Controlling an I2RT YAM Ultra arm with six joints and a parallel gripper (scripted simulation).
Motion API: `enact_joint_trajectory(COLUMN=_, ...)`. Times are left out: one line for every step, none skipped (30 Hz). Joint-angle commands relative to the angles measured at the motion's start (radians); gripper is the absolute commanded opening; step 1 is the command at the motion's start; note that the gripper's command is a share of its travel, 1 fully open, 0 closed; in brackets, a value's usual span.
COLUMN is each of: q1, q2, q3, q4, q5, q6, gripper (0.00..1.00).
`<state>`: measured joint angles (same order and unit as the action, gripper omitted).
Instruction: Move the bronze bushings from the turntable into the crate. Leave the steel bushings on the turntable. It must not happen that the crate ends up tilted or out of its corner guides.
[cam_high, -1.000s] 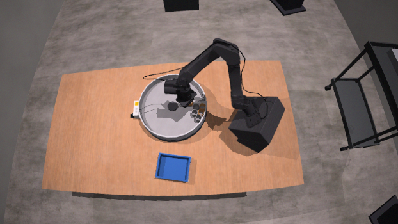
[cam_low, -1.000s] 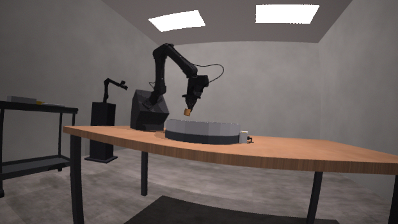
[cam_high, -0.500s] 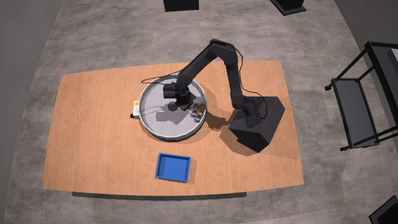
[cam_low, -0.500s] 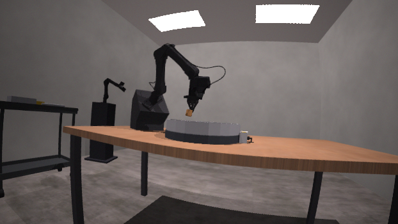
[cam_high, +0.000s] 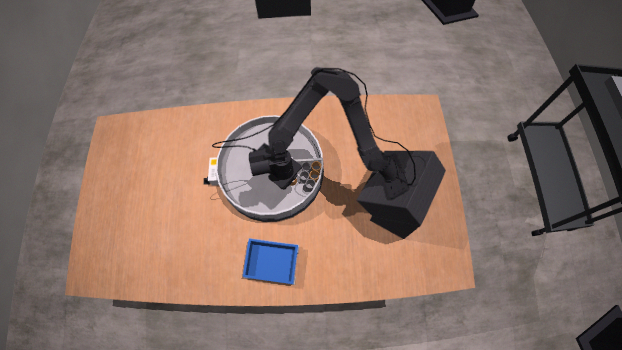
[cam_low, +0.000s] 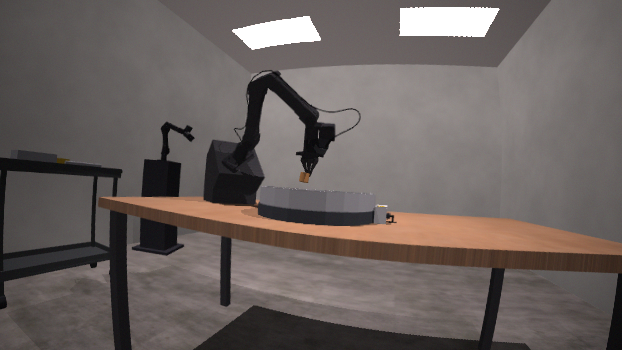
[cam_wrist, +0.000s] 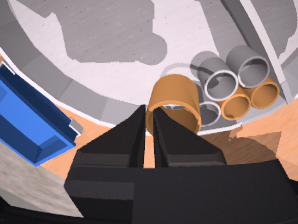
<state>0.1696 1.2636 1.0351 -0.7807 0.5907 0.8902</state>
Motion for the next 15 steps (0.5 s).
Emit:
enact_joint_trajectory(q1=0.060, q2=0.033, q3=0.047, q4=-0.016, q5=0.055, q6=0.086, gripper=0.00)
enact_joint_trajectory(q1=0.060, q2=0.033, q3=0.047, q4=-0.016, q5=0.055, q6=0.086, gripper=0.00)
enact_joint_trajectory(q1=0.082, q2=0.063, q3=0.066, q4=-0.024, q5=0.069, q6=0.114, gripper=0.00)
enact_joint_trajectory(q1=0.103, q2=0.085, q3=0.078, q4=-0.026, q5=0.079, q6=0.135, gripper=0.00)
enact_joint_trajectory(q1=0.124, q2=0.107, q3=0.090, q4=-0.028, q5=0.088, q6=0.156, gripper=0.00)
enact_joint_trajectory(q1=0.144, q2=0.131, q3=0.104, q4=-0.031, q5=0.097, q6=0.178, gripper=0.00)
enact_joint_trajectory(q1=0.164, q2=0.155, q3=0.119, q4=-0.035, q5=0.106, q6=0.199, gripper=0.00)
enact_joint_trajectory(q1=0.182, q2=0.181, q3=0.136, q4=-0.038, q5=0.115, q6=0.219, gripper=0.00)
enact_joint_trajectory(q1=0.200, q2=0.207, q3=0.154, q4=-0.042, q5=0.123, q6=0.239, gripper=0.00)
enact_joint_trajectory(q1=0.218, q2=0.235, q3=0.173, q4=-0.047, q5=0.131, q6=0.259, gripper=0.00)
enact_joint_trajectory(q1=0.235, q2=0.262, q3=0.193, q4=-0.052, q5=0.138, q6=0.278, gripper=0.00)
enact_joint_trajectory(q1=0.251, q2=0.290, q3=0.215, q4=-0.058, q5=0.145, q6=0.297, gripper=0.00)
enact_joint_trajectory(q1=0.266, q2=0.319, q3=0.237, q4=-0.064, q5=0.151, q6=0.316, gripper=0.00)
enact_joint_trajectory(q1=0.281, q2=0.347, q3=0.261, q4=-0.071, q5=0.157, q6=0.334, gripper=0.00)
enact_joint_trajectory(q1=0.295, q2=0.376, q3=0.286, q4=-0.078, q5=0.162, q6=0.352, gripper=0.00)
